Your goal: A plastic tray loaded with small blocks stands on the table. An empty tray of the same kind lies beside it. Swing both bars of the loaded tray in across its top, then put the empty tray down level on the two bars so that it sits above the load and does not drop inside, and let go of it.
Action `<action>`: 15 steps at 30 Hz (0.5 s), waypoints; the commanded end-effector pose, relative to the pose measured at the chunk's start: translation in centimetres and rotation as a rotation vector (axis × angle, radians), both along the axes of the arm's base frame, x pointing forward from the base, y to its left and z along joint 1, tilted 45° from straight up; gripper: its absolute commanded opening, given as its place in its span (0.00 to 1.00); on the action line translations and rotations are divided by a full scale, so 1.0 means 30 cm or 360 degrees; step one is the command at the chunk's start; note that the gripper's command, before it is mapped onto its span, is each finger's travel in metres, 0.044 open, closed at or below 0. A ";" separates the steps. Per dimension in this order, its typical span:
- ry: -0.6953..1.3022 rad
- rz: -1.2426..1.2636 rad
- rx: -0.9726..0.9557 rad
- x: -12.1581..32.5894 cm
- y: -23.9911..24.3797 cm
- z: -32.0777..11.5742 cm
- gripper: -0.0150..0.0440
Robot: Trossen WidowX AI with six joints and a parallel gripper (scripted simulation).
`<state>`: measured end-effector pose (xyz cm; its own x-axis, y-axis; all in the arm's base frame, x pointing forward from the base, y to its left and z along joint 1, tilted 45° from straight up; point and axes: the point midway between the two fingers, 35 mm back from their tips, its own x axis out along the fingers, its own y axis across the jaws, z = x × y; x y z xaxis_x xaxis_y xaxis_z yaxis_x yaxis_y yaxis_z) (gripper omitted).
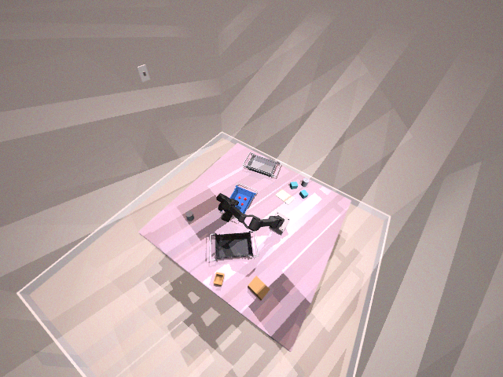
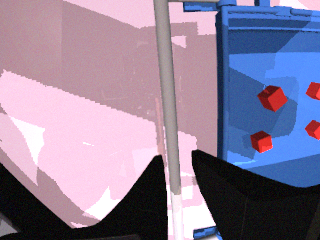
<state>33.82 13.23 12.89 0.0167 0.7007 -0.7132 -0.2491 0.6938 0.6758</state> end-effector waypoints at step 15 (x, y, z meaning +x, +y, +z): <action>0.0036 0.0007 0.0009 -0.014 0.094 -0.100 0.39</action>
<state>33.47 15.98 10.27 0.0046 0.7068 -0.7074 -0.2467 0.6863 0.6842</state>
